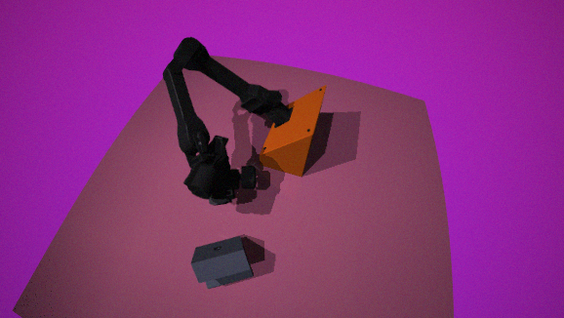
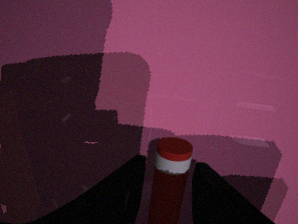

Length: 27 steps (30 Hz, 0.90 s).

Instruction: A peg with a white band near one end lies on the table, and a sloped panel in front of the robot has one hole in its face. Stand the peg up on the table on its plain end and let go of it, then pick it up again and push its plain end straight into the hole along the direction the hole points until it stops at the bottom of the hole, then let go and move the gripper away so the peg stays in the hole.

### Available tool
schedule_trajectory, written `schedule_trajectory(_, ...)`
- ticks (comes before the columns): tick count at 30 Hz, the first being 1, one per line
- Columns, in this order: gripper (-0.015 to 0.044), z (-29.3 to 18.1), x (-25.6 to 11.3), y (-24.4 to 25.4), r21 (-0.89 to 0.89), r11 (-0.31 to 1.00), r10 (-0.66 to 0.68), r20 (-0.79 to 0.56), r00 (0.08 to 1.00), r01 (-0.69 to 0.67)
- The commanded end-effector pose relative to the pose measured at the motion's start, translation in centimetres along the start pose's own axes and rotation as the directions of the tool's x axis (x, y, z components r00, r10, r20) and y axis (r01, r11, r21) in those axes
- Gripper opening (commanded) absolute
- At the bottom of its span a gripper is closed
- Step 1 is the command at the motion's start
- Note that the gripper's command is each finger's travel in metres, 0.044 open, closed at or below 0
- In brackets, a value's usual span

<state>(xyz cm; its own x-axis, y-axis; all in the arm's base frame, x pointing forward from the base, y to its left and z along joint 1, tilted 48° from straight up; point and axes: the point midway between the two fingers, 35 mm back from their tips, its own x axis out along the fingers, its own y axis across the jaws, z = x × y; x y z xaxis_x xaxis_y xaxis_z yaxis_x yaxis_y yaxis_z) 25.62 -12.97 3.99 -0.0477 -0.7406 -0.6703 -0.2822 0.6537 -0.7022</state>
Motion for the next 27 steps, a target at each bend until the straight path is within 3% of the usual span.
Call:
schedule_trajectory(1, 0.0077, -0.01, 0.02, -0.04, -0.004, 1.000, -0.004, -0.001, 1.000, 0.004)
schedule_trajectory(6, 0.0049, -0.01, 0.02, -0.04, -0.004, 1.000, -0.004, -0.001, 1.000, 0.004)
schedule_trajectory(27, 0.0049, -0.54, -0.90, 0.00, -0.001, 1.000, 0.000, 0.137, 0.991, 0.000)
